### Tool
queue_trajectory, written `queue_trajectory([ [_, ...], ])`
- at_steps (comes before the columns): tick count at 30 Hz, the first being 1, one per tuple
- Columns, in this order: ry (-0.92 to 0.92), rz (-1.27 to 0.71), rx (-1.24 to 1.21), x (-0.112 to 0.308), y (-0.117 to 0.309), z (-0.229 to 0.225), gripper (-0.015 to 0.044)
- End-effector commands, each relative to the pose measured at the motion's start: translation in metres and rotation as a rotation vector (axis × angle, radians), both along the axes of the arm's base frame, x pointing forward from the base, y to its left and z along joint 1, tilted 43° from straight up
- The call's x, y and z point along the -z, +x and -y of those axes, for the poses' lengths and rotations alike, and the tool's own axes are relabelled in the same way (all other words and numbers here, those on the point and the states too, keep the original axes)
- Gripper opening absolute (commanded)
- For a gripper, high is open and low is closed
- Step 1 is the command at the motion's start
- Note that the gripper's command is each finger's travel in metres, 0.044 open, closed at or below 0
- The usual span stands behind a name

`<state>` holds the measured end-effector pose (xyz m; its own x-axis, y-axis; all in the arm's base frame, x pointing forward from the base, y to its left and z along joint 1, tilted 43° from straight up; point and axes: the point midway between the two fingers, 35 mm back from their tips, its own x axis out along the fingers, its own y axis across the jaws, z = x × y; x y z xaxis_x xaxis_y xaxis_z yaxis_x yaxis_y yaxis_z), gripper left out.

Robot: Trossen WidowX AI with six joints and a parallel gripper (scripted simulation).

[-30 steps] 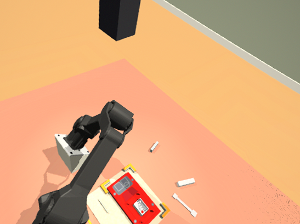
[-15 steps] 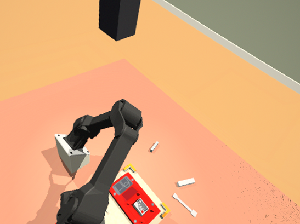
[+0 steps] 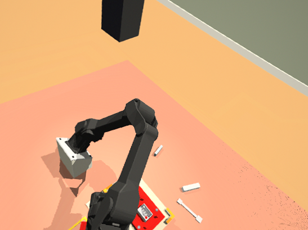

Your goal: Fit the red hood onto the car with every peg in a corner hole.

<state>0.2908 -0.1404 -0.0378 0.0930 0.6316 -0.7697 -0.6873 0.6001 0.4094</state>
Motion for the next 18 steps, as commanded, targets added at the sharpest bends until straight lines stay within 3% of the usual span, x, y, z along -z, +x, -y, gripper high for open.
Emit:
queue_trajectory([
  [1,0.004,-0.032,0.047,-0.010,0.007,-0.008,0.0000],
  [18,0.037,-0.206,0.267,-0.048,0.033,-0.047,0.0000],
])
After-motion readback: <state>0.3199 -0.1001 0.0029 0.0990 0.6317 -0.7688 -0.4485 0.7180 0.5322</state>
